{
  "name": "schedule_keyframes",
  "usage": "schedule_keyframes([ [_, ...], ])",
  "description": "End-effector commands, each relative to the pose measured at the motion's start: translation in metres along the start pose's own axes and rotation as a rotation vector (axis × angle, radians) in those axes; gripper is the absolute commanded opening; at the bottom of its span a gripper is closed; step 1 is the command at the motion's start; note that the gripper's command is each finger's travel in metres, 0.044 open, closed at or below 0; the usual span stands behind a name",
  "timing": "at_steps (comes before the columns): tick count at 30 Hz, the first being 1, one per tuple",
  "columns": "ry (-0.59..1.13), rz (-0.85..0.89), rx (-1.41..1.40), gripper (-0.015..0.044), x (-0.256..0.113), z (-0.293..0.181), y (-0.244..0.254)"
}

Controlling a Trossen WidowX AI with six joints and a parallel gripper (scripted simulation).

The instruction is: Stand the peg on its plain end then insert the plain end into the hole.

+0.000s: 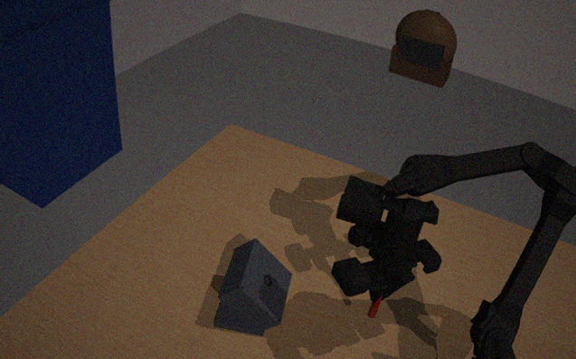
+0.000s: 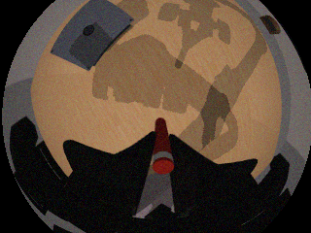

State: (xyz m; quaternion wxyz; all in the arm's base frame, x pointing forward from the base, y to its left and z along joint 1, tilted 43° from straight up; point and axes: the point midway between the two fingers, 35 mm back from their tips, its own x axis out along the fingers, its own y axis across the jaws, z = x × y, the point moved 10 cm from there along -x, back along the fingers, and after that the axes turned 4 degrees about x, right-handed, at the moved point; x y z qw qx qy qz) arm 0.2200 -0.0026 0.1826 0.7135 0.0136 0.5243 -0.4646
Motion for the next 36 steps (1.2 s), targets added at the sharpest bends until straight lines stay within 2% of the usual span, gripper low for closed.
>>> schedule_keyframes([
  [1, 0.000, 0.039, 0.041, 0.0000, 0.001, 0.000, 0.000],
  [36, -0.056, 0.368, 0.308, 0.0000, 0.000, 0.013, 0.004],
])
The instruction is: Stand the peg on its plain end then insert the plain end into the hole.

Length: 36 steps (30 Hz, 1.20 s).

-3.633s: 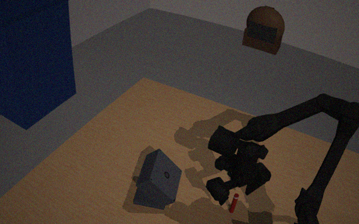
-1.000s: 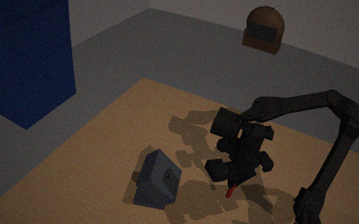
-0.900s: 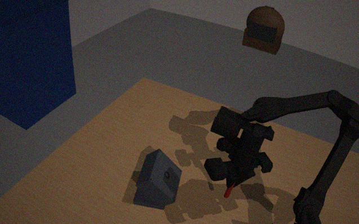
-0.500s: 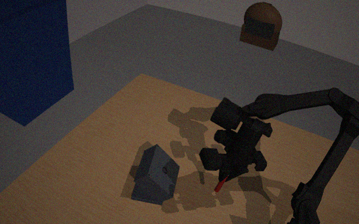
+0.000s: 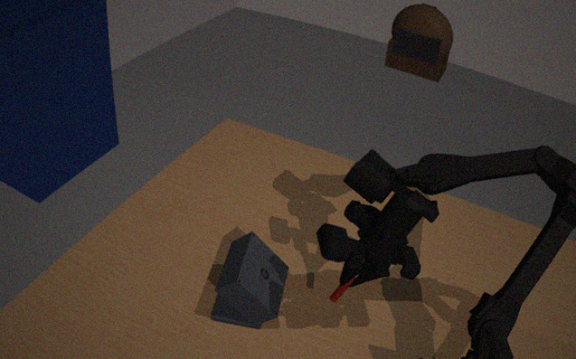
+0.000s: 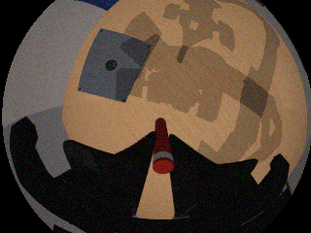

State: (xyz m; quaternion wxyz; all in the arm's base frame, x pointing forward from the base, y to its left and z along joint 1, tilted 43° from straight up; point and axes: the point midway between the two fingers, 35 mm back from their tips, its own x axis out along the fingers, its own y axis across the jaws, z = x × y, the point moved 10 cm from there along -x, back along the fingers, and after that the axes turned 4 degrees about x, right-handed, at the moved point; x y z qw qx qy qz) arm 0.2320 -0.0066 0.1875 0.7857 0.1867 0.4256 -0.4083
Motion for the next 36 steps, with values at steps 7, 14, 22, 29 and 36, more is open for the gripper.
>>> schedule_keyframes([
  [7, -0.018, 0.102, 0.075, 0.0000, -0.001, 0.004, 0.001],
  [14, -0.036, 0.171, 0.119, 0.0000, -0.002, 0.007, 0.002],
  [22, -0.059, 0.252, 0.167, 0.0000, -0.005, 0.012, 0.003],
  [29, -0.081, 0.323, 0.205, 0.0000, -0.007, 0.016, 0.003],
  [36, -0.086, 0.341, 0.215, 0.0000, -0.005, 0.018, 0.006],
])
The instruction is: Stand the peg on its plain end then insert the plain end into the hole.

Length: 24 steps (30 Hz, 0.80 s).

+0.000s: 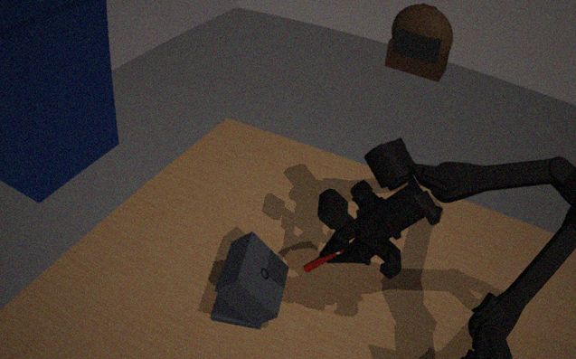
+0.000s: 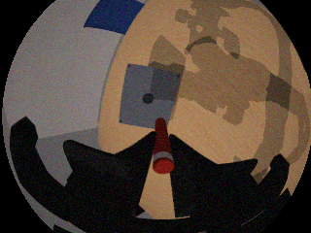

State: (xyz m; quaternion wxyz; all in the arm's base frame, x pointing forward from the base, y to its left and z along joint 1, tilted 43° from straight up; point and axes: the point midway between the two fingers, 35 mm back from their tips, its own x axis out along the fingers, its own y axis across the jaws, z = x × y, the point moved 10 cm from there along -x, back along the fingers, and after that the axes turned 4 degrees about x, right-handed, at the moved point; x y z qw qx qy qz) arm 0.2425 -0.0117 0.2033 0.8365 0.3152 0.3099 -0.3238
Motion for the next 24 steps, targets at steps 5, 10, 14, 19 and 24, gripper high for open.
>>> schedule_keyframes([
  [5, 0.000, 0.022, 0.015, 0.0000, 0.009, 0.001, 0.002],
  [10, -0.004, 0.034, 0.022, 0.0000, 0.016, 0.002, 0.004],
  [14, -0.007, 0.044, 0.026, 0.0000, 0.021, 0.003, 0.005],
  [19, -0.011, 0.056, 0.032, 0.0000, 0.027, 0.004, 0.007],
  [24, -0.015, 0.068, 0.037, 0.0000, 0.033, 0.005, 0.007],
])
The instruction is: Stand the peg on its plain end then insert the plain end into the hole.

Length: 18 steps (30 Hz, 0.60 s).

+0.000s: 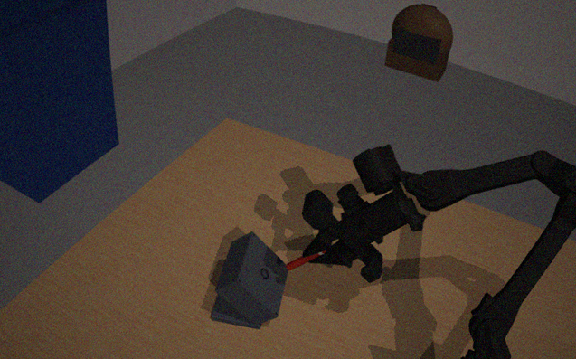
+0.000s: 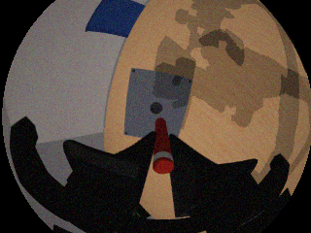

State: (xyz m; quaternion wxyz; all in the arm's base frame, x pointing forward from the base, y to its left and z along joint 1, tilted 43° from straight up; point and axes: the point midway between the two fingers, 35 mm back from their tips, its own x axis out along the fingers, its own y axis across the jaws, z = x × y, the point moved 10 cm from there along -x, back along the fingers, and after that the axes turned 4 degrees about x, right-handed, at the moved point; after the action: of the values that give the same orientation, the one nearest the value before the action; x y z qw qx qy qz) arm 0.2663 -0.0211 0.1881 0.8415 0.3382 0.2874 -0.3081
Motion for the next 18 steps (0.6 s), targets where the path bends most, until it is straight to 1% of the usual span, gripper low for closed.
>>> schedule_keyframes([
  [1, 0.000, 0.013, -0.002, 0.0000, 0.006, 0.000, 0.000],
  [18, -0.013, 0.044, 0.009, 0.0000, 0.023, 0.002, -0.001],
])
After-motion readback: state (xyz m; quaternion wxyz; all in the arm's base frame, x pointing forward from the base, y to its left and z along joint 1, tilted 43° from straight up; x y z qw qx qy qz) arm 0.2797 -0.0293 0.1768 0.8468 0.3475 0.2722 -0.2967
